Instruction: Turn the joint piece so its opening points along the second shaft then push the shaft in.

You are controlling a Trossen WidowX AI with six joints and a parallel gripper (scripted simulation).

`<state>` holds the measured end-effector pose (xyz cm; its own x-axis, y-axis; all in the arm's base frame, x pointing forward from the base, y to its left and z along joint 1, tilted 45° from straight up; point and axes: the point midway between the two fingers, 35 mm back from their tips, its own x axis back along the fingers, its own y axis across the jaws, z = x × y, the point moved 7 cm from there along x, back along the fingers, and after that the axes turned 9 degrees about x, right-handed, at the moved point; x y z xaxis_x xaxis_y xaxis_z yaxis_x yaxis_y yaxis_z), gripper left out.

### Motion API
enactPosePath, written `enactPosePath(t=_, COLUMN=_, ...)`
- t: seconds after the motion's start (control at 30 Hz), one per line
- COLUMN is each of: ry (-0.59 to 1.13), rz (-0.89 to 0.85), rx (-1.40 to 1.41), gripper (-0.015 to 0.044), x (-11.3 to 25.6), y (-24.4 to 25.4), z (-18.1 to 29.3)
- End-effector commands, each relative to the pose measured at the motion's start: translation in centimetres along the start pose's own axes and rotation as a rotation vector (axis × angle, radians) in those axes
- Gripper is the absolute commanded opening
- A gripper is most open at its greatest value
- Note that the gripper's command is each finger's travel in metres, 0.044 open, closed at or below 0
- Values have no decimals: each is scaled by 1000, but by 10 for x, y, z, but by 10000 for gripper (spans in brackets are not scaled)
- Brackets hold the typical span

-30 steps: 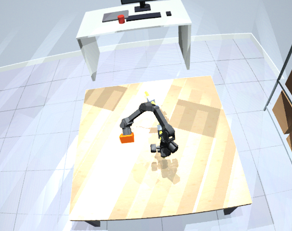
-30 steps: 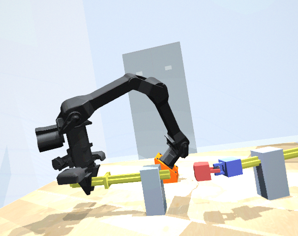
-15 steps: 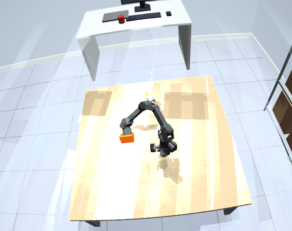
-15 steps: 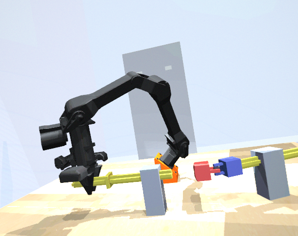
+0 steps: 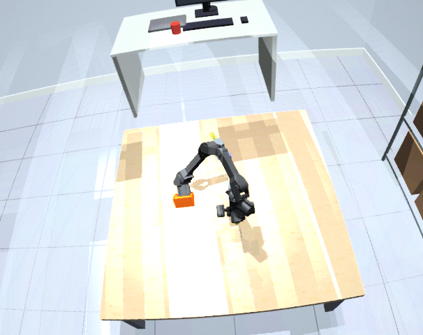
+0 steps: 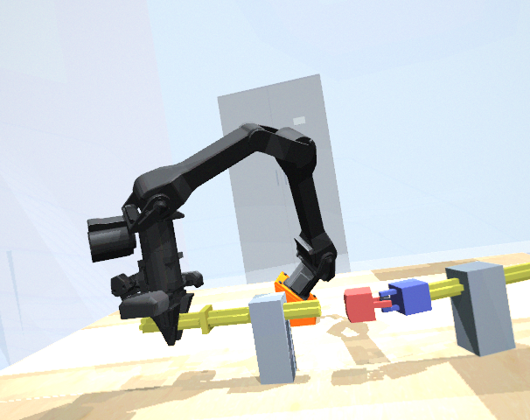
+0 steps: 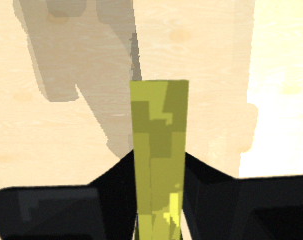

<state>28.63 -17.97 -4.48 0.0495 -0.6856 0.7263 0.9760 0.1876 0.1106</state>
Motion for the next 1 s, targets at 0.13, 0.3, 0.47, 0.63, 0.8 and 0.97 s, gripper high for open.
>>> enactPosePath(t=0.13, ry=2, rz=-8, rx=-4, gripper=0, x=-1, y=2, z=13)
enactPosePath(t=0.3, ry=2, rz=-9, rx=-4, gripper=0, x=-1, y=3, z=20)
enactPosePath(t=0.47, ry=3, rz=-9, rx=-4, gripper=0, x=-1, y=4, z=28)
enactPosePath(t=0.63, ry=3, rz=-10, rx=-4, gripper=0, x=-1, y=5, z=35)
enactPosePath(t=0.8, ry=4, rz=-10, rx=-4, gripper=0, x=-1, y=6, z=43)
enactPosePath(t=0.97, ry=4, rz=-10, rx=-4, gripper=0, x=-1, y=8, z=50)
